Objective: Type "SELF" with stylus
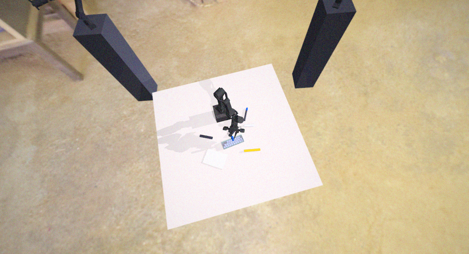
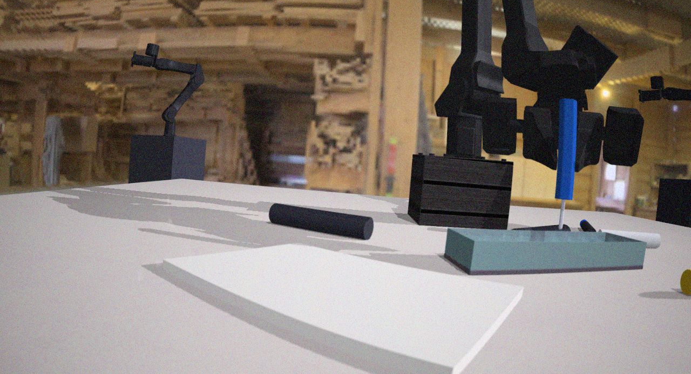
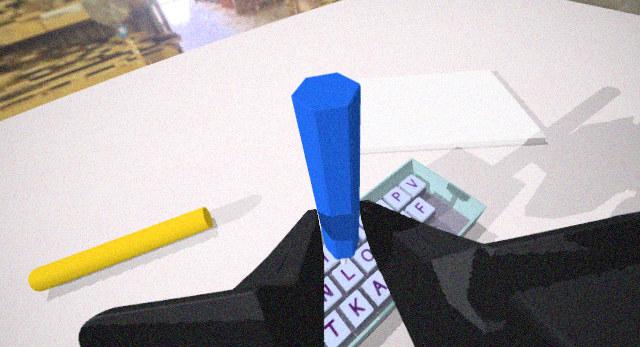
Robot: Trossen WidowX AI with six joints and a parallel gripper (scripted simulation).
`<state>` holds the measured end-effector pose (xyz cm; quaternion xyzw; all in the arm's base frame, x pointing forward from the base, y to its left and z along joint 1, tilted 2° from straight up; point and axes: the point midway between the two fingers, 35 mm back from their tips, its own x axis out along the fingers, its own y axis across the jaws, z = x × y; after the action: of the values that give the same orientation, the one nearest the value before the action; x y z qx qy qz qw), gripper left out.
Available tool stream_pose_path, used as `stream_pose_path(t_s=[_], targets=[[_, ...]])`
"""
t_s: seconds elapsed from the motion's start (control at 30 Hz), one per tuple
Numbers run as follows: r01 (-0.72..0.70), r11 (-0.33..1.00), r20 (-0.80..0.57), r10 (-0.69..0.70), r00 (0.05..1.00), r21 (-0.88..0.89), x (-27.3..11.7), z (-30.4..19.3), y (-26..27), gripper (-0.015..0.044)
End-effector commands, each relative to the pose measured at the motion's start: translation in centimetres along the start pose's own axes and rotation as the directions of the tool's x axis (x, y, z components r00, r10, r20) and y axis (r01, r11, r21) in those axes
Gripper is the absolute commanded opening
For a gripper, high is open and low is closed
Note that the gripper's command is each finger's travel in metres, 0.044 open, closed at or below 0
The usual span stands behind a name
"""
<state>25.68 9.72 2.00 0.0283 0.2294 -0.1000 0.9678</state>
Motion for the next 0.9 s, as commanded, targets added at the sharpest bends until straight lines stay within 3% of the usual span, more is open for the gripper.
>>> stream_pose_path(t_s=[0.0, 0.87], targets=[[-0.001, 1.0, -0.003, 0.001, 1.0, -0.007, 0.1, -0.3, -0.1, 0.0081], [-0.001, 1.0, -0.003, 0.001, 1.0, -0.008, 0.6, -1.3, -0.1, 0.0081]])
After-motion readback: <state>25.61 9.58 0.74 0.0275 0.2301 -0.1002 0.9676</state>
